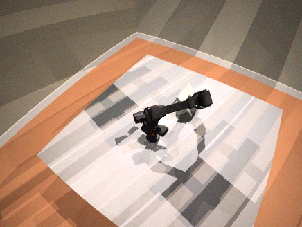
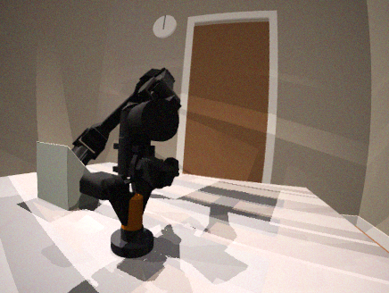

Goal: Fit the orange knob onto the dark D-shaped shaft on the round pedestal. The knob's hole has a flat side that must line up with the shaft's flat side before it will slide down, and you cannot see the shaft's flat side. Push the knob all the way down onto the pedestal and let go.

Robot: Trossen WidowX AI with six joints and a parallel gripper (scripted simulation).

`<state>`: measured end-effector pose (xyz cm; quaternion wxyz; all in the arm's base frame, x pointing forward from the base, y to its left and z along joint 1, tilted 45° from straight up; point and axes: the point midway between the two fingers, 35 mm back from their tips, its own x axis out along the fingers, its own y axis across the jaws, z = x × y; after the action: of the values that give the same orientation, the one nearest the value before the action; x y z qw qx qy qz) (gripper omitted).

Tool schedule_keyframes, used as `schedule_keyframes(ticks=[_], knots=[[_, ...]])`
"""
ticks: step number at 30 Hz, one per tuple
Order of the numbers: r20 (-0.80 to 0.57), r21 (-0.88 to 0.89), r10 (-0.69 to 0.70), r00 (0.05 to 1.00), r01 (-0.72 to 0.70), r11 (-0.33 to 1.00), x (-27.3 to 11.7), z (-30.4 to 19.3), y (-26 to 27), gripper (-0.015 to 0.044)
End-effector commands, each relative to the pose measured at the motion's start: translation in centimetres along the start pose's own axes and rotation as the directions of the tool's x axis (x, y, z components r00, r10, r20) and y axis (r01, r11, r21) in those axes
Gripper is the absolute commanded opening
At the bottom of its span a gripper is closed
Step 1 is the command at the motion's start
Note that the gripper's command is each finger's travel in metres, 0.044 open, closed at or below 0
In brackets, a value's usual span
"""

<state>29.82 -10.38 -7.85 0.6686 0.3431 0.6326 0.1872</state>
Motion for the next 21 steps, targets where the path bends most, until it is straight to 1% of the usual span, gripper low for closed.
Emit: schedule_keyframes(ticks=[1, 10, 19, 21], knots=[[0.000, 0.000, 0.000, 1.000, 0.000, 1.000, 0.0, 0.0, 0.0, 0.0210], [0.000, 0.000, 0.000, 1.000, 0.000, 1.000, 0.0, 0.0, 0.0, 0.0440], [0.000, 0.000, 0.000, 1.000, 0.000, 1.000, 0.0, 0.0, 0.0, 0.0440], [0.001, 0.000, -0.002, 1.000, 0.002, 1.000, -1.2, 0.2, -0.1, 0.0440]])
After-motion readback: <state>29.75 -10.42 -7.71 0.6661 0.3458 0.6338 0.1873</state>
